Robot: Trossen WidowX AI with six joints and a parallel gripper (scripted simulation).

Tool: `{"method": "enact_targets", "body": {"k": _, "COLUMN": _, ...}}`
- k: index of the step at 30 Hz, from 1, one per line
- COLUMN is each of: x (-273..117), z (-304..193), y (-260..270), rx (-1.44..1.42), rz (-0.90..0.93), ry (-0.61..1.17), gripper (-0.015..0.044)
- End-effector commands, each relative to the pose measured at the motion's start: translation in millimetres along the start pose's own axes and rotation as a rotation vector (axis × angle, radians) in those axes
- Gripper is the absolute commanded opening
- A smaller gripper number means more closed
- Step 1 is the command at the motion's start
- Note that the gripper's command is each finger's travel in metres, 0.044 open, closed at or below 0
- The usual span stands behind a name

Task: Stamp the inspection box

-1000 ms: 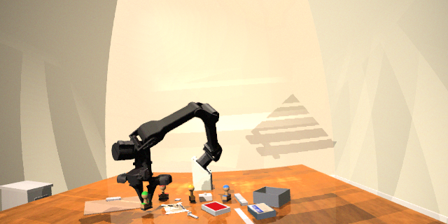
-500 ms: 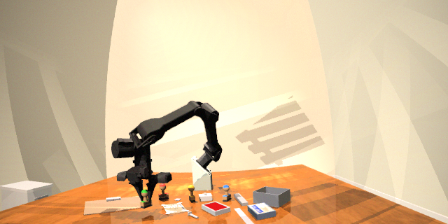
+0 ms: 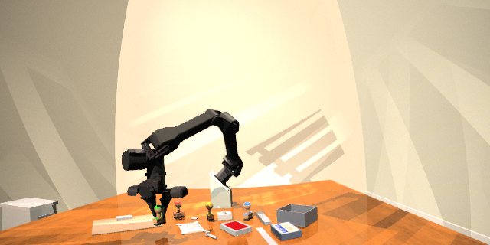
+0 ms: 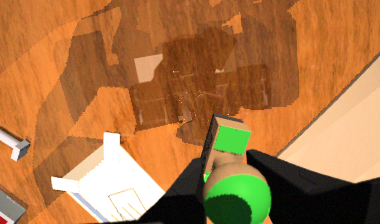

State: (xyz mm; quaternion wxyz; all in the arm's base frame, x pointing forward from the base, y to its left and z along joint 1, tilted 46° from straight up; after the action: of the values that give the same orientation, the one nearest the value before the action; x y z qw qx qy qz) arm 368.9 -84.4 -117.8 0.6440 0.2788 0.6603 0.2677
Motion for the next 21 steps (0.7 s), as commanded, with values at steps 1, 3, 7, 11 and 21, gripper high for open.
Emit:
{"method": "enact_targets", "body": {"k": 1, "x": -2.9, "z": 0.6, "y": -0.5, "rx": -0.004, "rz": -0.004, "ry": 0.0, "gripper": 0.0}}
{"method": "enact_targets", "body": {"k": 3, "x": -3.9, "z": 0.6, "y": -0.5, "rx": -0.004, "rz": -0.005, "ry": 0.0, "gripper": 0.0}}
{"method": "enact_targets", "body": {"k": 7, "x": -5.9, "z": 0.6, "y": -0.5, "rx": -0.004, "rz": -0.005, "ry": 0.0, "gripper": 0.0}}
{"method": "enact_targets", "body": {"k": 11, "x": -7.8, "z": 0.6, "y": -0.5, "rx": -0.004, "rz": -0.005, "ry": 0.0, "gripper": 0.0}}
{"method": "enact_targets", "body": {"k": 21, "x": -12.8, "z": 0.6, "y": -0.6, "rx": -0.004, "rz": -0.005, "ry": 0.0, "gripper": 0.0}}
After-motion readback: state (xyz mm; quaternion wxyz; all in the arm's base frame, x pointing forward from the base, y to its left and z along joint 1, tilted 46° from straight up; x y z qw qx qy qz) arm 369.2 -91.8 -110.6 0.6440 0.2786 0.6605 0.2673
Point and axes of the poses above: the point midway between the two fingers, 35 mm back from their tips, its own x axis out along the fingers, its own y axis across the jaws, z = x × y, the point moved 2 cm from there along -x, back along the fingers, and after that the axes turned 1 degree about x, right-handed, at the moved point
